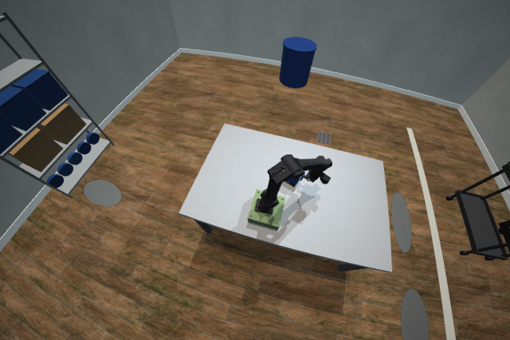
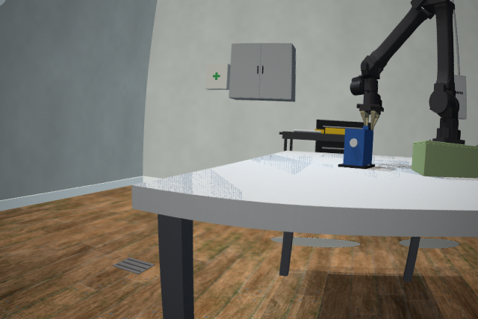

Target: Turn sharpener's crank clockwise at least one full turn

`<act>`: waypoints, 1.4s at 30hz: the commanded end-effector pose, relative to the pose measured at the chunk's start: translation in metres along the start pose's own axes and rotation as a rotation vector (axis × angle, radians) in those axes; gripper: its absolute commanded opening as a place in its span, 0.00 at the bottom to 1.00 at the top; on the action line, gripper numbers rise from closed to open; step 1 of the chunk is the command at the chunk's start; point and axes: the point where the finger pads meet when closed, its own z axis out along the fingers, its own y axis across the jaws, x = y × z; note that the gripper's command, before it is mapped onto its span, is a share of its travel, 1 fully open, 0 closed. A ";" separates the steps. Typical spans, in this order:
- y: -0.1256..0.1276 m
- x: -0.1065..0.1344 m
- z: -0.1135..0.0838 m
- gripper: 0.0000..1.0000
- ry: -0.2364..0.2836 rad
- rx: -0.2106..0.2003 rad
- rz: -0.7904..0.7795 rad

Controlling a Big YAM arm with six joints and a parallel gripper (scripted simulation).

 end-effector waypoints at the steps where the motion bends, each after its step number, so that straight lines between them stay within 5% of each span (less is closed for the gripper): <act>1: 0.010 -0.005 -0.009 0.15 -0.014 -0.027 -0.004; 23: 0.010 -0.005 -0.009 0.15 -0.014 -0.027 -0.004; 42: 0.049 -0.006 -0.004 0.15 -0.022 -0.044 -0.007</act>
